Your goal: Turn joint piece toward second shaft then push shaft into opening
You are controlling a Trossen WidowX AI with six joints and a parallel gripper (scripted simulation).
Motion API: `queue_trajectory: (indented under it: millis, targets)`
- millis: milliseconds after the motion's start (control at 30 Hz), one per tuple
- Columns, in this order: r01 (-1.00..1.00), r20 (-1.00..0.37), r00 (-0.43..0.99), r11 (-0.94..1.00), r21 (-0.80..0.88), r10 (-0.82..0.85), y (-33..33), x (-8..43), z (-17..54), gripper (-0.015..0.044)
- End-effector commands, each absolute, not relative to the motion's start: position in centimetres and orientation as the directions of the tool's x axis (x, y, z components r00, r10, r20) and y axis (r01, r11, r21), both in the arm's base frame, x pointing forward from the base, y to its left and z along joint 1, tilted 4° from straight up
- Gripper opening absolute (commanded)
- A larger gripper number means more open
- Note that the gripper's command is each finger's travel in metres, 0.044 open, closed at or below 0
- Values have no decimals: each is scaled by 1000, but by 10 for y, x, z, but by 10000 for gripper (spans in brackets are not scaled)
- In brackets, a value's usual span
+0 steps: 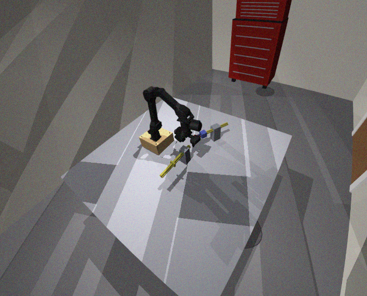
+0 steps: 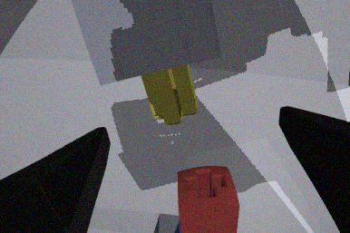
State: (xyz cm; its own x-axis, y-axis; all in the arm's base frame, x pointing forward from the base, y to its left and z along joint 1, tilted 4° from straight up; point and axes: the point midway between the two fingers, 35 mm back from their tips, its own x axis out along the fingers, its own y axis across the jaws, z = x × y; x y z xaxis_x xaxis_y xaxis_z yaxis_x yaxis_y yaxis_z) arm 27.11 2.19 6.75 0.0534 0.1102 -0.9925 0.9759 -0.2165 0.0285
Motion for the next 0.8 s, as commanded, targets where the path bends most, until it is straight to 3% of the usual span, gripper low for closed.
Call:
queue_trajectory:
  millis: [0,767]
  targets:
    - [975,-992,44,-221,18,114,24,267,47,440]
    - [975,-992,45,-221,17,121,93,281,45,440]
